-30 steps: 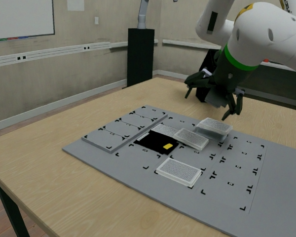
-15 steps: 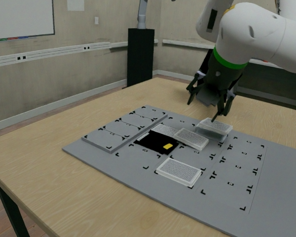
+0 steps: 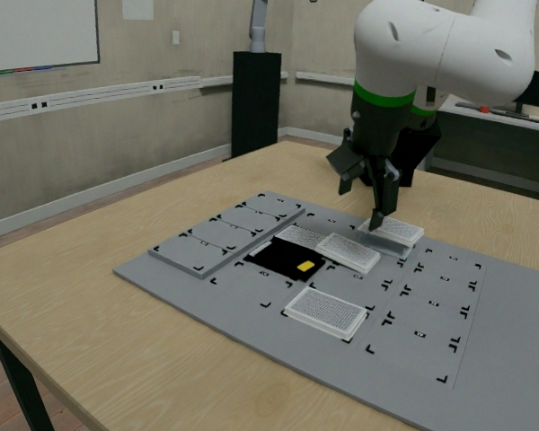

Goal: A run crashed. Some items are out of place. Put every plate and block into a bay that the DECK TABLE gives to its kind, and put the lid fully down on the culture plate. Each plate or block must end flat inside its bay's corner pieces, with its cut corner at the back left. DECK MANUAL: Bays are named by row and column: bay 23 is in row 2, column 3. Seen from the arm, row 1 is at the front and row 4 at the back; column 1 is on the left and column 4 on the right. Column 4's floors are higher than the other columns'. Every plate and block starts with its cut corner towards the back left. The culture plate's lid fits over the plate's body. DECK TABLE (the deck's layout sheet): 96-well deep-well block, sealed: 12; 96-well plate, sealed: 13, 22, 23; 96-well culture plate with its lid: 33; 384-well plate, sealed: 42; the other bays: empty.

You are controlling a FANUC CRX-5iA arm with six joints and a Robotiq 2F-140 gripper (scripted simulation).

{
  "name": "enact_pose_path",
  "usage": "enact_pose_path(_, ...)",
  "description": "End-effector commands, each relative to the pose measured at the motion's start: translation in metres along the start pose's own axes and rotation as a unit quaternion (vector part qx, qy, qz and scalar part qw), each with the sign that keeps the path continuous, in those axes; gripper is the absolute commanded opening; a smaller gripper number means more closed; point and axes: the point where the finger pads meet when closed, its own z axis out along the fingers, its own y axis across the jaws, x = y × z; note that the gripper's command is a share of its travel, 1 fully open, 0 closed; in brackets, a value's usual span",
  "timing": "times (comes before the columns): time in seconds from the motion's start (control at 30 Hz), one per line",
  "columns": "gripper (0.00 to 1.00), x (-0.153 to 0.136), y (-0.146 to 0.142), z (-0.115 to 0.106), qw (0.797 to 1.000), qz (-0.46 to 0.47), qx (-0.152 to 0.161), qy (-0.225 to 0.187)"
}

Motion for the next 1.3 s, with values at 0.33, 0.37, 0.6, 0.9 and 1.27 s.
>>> enact_pose_path(0.33, 0.7, 0.011, 0.009, 0.009, 0.98, 0.179, 0.088, 0.018)
enact_pose_path(0.37, 0.7, 0.011, 0.009, 0.009, 0.98, 0.179, 0.088, 0.018)
enact_pose_path(0.6, 0.7, 0.021, 0.017, 0.012, 0.95, 0.28, 0.137, 0.024)
enact_pose_path(0.9, 0.7, 0.032, 0.029, 0.013, 0.9, 0.391, 0.191, 0.028)
enact_pose_path(1.27, 0.7, 0.041, 0.039, 0.012, 0.832, 0.497, 0.245, 0.031)
